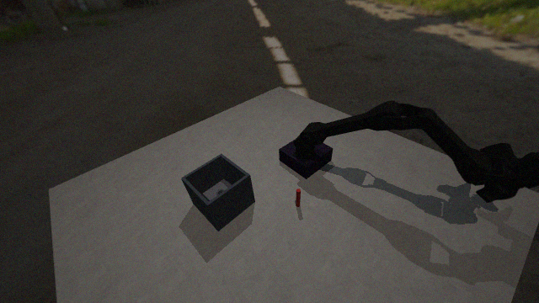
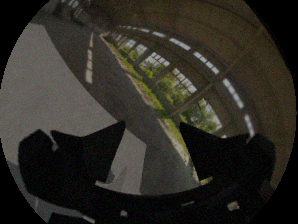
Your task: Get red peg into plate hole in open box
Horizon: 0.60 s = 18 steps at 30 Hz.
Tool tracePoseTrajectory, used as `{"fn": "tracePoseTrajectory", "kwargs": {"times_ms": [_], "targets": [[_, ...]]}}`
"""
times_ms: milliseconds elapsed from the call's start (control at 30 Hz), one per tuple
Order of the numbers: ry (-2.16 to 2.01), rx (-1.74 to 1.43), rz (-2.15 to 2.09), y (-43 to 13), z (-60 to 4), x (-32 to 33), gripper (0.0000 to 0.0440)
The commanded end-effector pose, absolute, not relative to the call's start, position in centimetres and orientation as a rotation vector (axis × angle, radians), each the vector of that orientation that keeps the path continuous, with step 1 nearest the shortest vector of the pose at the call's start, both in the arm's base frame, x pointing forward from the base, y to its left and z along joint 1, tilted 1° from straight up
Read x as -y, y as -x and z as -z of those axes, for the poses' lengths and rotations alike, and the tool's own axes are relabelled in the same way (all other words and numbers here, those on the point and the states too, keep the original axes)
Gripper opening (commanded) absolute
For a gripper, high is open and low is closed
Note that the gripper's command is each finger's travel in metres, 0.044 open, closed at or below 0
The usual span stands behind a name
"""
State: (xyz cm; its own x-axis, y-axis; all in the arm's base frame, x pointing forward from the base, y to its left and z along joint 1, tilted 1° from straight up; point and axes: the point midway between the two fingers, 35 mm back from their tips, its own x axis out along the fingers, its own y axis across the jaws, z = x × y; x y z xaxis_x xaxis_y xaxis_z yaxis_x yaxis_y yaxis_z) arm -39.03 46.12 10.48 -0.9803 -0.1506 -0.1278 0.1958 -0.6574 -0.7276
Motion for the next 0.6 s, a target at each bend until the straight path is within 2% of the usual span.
{"fn": "tracePoseTrajectory", "kwargs": {"times_ms": [0,67,567], "targets": [[-0.110,-1.170,2.728,38.5,-10.4,-46.6,0.0421],[-0.160,-1.110,2.787,37.5,-10.4,-47.4,0.0440],[-0.485,-0.570,3.193,29.2,-10.0,-52.7,0.0440]]}}
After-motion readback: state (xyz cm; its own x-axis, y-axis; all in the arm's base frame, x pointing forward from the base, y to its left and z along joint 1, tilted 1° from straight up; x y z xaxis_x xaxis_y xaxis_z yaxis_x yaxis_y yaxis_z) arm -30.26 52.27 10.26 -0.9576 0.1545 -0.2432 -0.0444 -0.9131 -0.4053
